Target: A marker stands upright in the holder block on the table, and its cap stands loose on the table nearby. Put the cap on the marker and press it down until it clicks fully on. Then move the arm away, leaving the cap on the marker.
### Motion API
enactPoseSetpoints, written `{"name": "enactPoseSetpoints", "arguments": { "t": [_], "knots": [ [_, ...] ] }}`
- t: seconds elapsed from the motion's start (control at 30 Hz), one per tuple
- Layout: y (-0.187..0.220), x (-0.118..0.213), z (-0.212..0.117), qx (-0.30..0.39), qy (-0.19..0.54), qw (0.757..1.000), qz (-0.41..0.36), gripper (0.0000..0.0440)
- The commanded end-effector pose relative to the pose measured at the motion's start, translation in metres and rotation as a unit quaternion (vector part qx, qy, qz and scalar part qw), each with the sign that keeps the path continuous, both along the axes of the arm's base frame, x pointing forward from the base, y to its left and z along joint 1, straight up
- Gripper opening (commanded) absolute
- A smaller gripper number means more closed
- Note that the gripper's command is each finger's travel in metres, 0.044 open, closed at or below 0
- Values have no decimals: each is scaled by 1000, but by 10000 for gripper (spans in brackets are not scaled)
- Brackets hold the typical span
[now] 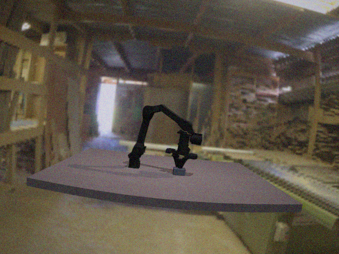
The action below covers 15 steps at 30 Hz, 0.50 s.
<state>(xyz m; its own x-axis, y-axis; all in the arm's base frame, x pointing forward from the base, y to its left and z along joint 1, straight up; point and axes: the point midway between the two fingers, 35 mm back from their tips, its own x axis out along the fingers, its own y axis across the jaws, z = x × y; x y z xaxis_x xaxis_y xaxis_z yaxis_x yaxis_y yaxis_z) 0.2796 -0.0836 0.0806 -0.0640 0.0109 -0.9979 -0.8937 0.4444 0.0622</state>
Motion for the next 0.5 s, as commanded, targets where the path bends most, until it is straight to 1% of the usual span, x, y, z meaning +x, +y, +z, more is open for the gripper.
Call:
{"name": "enactPoseSetpoints", "arguments": {
  "t": [0.0,0.47],
  "knots": [
    [-5,-9,-11,-11,21,1000,5,114],
    [-9,-11,-10,-17,15,999,23,146]
  ]
}}
